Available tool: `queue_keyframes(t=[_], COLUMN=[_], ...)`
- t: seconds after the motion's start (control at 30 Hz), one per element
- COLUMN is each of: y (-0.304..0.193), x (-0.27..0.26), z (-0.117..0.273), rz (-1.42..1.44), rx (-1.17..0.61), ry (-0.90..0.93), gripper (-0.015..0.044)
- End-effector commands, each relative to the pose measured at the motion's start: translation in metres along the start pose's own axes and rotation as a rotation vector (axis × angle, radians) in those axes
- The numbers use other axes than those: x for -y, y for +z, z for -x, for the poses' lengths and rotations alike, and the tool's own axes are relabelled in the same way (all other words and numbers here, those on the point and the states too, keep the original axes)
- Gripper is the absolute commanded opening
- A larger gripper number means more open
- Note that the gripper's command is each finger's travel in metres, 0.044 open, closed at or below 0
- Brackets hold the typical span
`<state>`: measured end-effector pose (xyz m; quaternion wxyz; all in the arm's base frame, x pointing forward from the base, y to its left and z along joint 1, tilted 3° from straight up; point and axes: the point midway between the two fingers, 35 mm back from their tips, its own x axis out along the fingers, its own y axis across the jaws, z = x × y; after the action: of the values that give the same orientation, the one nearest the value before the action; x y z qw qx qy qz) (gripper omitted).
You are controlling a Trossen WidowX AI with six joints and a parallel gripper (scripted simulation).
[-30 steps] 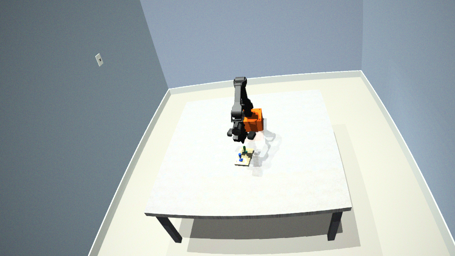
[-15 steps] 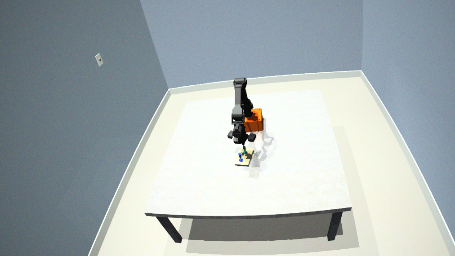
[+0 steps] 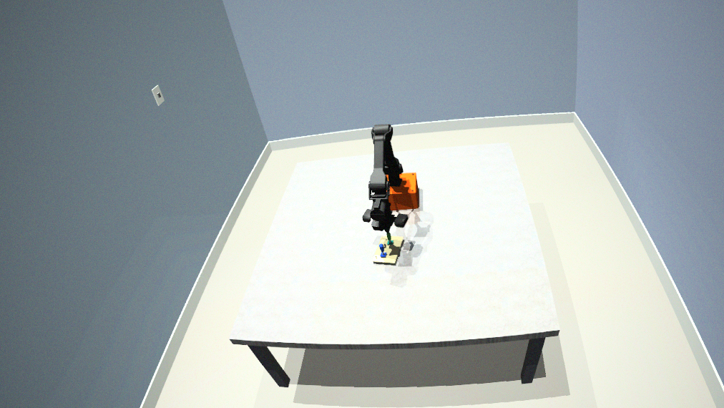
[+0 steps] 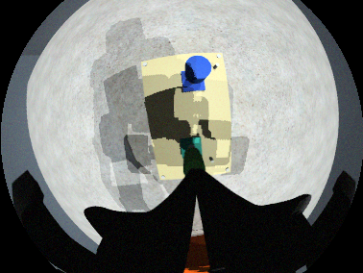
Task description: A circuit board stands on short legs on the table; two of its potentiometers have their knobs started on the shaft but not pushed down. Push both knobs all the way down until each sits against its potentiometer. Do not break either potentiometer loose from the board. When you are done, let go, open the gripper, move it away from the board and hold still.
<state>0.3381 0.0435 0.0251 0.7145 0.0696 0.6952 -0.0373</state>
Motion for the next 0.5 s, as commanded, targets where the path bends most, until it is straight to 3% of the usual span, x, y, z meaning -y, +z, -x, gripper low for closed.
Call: queue_keyframes(t=[0.0, 0.47], y=[0.0001, 0.0001], x=[-0.0008, -0.0008], z=[-0.0011, -0.0048], rz=[-0.004, -0.004], rx=[0.001, 0.001], ry=[0.005, 0.005], gripper=[0.0, 0.0])
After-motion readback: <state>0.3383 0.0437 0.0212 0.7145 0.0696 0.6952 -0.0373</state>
